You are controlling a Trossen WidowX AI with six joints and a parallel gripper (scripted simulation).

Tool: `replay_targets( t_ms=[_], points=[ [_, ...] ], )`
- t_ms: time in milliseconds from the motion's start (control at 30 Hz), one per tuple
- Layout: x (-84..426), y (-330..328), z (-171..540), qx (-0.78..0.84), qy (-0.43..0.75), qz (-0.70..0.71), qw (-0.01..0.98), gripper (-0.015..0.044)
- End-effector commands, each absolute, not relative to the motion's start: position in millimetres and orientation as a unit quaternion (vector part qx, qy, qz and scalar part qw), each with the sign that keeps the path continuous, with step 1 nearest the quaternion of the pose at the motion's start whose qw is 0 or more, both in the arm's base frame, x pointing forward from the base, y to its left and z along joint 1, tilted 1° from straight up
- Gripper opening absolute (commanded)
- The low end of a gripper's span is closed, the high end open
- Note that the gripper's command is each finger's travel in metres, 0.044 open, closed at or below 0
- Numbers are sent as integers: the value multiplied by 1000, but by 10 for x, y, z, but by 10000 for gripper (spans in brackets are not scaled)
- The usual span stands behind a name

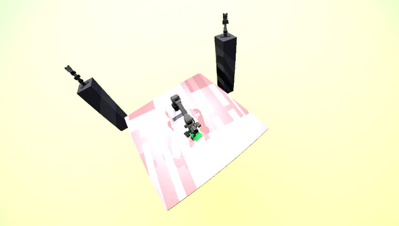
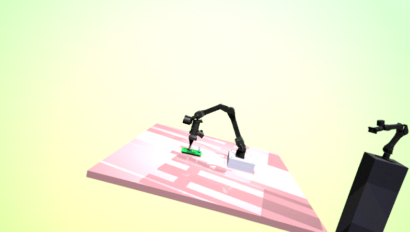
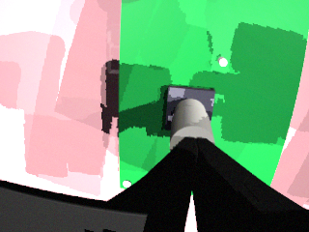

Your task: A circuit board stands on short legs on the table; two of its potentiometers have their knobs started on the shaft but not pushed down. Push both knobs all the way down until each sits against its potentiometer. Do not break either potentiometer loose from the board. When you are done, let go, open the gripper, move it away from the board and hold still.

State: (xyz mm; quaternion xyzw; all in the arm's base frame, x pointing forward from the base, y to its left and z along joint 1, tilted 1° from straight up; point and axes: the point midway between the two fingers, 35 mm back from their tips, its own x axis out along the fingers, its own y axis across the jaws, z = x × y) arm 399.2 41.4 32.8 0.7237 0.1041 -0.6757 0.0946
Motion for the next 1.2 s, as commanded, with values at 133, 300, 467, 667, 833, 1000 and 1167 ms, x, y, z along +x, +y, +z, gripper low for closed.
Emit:
replay_targets(
  t_ms=[133,300,467,667,833,1000,1167],
  points=[
    [4019,411,306,720,102,-680,94,0],
    [4015,410,387,720,102,-680,94,0],
    [4009,408,466,720,102,-680,94,0],
    [4002,406,551,720,102,-680,94,0],
    [4006,413,498,720,104,-679,94,131],
    [3938,409,527,720,104,-680,94,262],
    [3397,373,684,718,103,-682,94,394]
  ],
)
